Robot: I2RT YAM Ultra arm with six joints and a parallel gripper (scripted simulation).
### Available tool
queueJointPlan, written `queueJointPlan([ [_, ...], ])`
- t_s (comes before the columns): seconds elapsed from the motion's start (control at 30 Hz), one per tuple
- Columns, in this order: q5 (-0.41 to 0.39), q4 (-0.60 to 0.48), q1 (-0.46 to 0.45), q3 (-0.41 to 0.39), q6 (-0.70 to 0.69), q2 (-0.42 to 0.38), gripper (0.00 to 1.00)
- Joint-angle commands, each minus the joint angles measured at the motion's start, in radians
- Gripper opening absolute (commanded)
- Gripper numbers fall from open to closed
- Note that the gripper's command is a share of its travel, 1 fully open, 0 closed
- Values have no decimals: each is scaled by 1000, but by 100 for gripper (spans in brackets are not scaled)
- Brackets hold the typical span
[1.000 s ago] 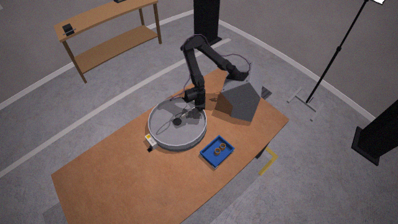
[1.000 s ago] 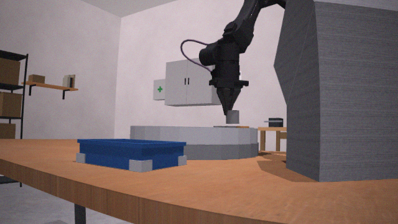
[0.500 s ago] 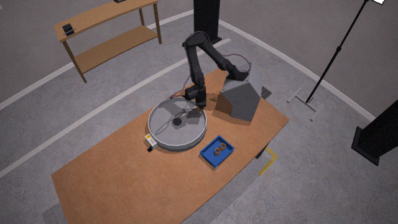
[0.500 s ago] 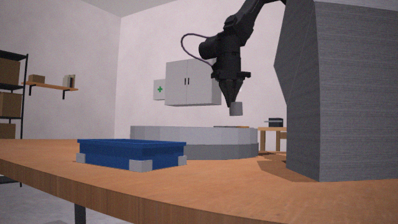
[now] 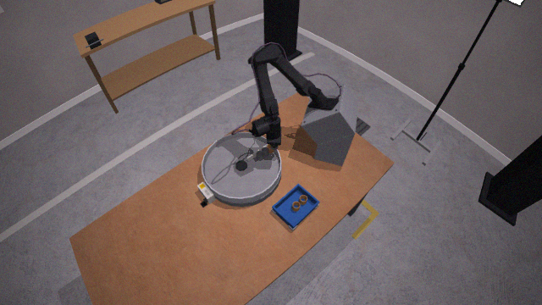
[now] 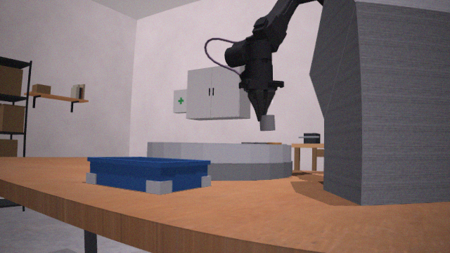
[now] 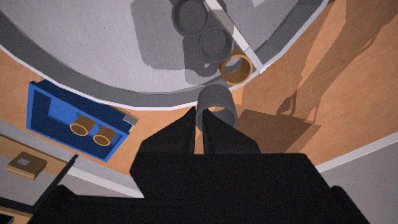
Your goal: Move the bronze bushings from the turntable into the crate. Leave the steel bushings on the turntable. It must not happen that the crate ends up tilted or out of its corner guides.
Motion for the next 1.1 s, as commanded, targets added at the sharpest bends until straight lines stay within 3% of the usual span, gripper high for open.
queueJointPlan([
  [0.0,17,-4,24,8,10,-34,0],
  [0.7,16,-20,22,36,5,-32,0],
  [1.07,3,-105,-3,180,-25,47,0],
])
